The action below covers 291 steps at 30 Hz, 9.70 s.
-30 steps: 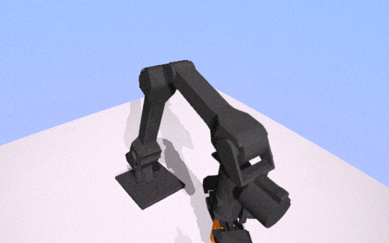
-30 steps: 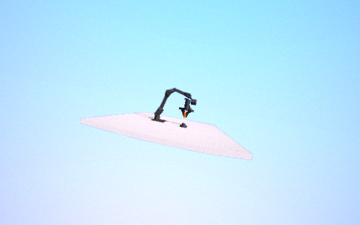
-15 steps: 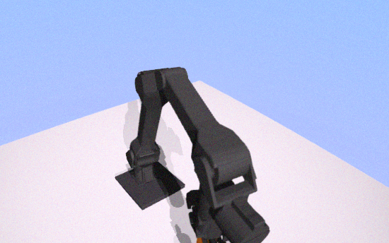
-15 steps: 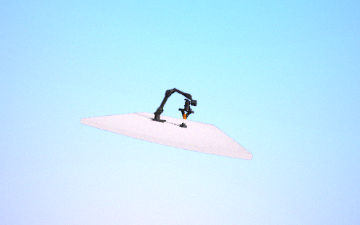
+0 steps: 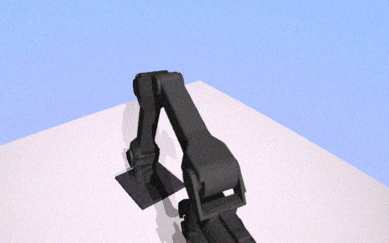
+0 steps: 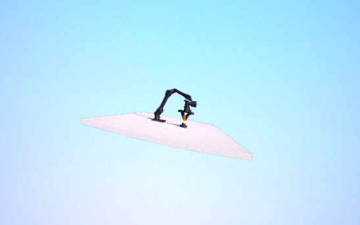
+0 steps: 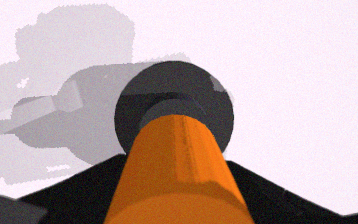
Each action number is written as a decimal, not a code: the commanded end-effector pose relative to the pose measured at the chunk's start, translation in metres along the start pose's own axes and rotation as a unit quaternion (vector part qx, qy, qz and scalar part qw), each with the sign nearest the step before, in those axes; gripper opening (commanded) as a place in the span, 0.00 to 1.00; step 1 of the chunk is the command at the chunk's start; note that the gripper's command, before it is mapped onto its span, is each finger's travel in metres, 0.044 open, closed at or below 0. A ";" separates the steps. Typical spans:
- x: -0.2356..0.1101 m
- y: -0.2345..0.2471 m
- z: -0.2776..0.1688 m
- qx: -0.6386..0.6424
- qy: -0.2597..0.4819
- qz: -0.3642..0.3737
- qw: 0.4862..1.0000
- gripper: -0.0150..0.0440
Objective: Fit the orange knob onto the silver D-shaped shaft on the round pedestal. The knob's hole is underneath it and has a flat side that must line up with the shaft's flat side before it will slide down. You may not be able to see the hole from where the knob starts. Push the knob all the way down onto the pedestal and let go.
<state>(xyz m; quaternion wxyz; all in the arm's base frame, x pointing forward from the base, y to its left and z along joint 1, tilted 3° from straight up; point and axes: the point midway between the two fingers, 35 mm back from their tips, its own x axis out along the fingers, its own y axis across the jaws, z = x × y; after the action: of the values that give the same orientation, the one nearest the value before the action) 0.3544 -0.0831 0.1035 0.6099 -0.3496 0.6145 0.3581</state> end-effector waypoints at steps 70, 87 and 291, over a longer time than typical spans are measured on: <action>0.016 -0.001 0.000 -0.104 0.002 -0.001 0.995 0.25; 0.012 -0.002 -0.001 -0.207 0.002 -0.001 0.978 0.25; 0.013 -0.002 0.000 -0.587 0.002 0.000 0.809 0.25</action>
<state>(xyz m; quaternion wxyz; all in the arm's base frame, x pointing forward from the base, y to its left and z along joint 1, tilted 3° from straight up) 0.3547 -0.0841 0.0900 0.2892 -0.6392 0.2913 0.6504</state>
